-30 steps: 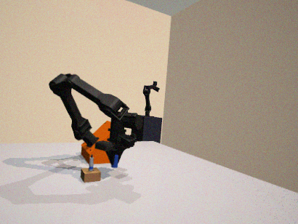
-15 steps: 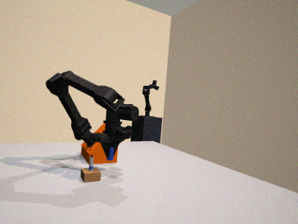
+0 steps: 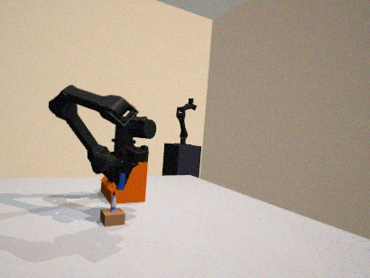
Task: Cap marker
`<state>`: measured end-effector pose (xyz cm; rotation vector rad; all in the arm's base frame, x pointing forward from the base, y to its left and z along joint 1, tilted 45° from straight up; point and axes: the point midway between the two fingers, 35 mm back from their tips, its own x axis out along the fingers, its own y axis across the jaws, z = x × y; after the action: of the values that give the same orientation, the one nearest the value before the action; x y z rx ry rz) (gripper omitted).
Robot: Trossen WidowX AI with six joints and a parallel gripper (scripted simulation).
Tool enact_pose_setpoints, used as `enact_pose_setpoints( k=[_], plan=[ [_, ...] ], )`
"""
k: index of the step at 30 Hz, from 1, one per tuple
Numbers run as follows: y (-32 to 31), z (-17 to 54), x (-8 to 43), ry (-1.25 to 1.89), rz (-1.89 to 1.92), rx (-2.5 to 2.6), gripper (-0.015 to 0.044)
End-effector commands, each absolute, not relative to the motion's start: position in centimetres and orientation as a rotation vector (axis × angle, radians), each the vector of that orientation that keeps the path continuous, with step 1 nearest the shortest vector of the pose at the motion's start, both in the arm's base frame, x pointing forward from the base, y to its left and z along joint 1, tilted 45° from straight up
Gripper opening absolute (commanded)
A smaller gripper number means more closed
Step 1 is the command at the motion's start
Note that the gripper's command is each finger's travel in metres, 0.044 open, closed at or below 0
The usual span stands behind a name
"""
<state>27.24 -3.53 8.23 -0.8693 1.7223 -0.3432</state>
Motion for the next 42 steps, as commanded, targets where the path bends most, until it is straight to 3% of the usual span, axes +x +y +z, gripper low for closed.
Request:
enact_pose_setpoints(
  k=[1, 42],
  plan=[
    [-4.0, 10.0, 27.0, 1.718, -0.344, -0.871, 0.0000],
    [-7.8, 6.7, 26.4, 1.717, -0.346, -0.872, 0.0000]
  ],
)
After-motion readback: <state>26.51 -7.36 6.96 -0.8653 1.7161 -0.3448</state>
